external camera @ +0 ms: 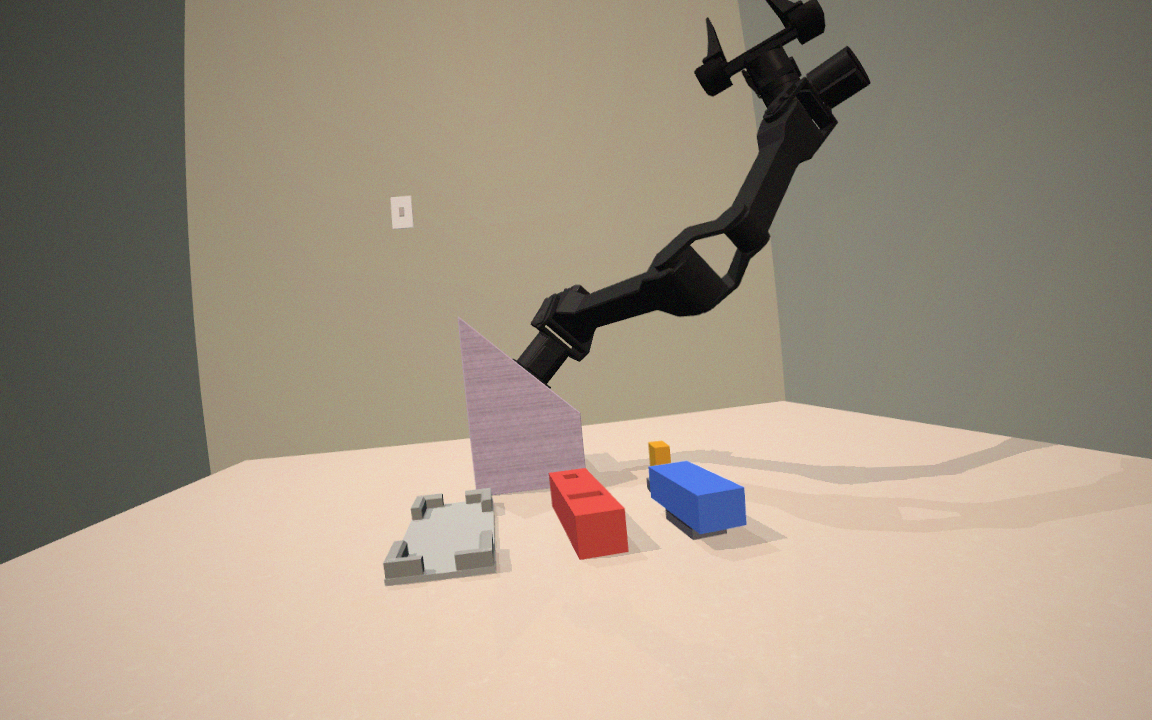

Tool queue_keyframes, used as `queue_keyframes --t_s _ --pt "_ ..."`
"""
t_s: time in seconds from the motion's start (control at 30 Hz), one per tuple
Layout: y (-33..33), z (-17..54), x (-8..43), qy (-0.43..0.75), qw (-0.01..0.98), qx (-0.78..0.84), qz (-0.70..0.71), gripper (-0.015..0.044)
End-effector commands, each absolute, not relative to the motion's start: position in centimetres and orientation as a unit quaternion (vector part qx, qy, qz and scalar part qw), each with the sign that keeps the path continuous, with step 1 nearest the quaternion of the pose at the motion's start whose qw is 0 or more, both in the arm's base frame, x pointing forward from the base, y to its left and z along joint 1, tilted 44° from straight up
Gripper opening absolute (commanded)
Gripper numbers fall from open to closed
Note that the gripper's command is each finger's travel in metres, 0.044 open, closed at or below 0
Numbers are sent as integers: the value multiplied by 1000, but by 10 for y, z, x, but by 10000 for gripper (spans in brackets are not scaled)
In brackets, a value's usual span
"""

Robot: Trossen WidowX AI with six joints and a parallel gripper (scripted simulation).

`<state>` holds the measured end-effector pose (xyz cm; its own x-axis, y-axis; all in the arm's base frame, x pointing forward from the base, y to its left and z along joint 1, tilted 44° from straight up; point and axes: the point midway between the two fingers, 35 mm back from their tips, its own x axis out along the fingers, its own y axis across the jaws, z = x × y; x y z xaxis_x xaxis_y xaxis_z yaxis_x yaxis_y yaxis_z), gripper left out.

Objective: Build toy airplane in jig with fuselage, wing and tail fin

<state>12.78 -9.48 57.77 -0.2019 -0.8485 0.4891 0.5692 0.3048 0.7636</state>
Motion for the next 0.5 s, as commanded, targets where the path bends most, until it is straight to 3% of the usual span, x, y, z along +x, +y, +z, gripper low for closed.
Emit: queue_keyframes --t_s 0.0,0.23,0.47 --pt "-95 578 128 -521 617 134 -574 426" --pt "-99 575 63 -507 626 214 -553 440" --pt "-146 547 5 -446 644 315 -536 440"
